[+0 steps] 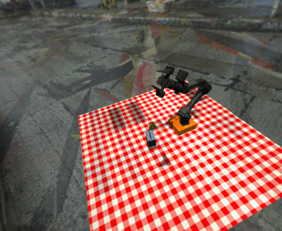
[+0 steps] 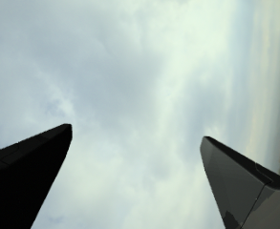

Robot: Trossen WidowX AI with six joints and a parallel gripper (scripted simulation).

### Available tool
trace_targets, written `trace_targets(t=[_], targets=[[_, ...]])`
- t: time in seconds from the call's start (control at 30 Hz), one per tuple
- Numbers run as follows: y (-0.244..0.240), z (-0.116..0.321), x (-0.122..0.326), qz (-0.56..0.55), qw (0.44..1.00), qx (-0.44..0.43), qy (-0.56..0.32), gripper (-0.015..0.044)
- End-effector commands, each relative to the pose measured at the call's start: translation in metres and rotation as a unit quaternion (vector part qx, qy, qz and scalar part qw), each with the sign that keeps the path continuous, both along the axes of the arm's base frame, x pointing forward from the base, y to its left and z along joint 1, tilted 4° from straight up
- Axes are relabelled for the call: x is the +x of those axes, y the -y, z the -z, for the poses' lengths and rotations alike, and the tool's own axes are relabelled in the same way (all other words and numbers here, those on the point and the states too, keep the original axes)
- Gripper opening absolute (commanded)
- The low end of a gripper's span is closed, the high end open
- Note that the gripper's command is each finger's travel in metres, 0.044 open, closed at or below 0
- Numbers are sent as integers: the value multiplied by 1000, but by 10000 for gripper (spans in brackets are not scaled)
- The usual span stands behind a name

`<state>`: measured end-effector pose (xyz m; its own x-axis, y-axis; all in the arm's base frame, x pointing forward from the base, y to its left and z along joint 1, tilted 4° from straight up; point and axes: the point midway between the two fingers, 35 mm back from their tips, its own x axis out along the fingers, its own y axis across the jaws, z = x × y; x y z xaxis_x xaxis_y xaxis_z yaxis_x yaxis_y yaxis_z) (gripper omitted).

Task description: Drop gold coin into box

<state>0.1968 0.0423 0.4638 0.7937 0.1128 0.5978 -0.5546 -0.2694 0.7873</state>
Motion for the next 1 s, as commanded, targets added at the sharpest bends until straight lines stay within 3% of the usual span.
trace_targets(t=[0.0,0.13,0.27,0.4,0.6,0.97], targets=[[0,1,2,5,1000,-6,-5,374],[-1,33,48,89,981,-141,-100,269],[8,80,92,153,916,-306,-211,164],[24,134,122,170,812,-463,-313,161],[48,196,135,130,669,-613,-400,161],[93,298,107,-101,381,-793,-465,161]])
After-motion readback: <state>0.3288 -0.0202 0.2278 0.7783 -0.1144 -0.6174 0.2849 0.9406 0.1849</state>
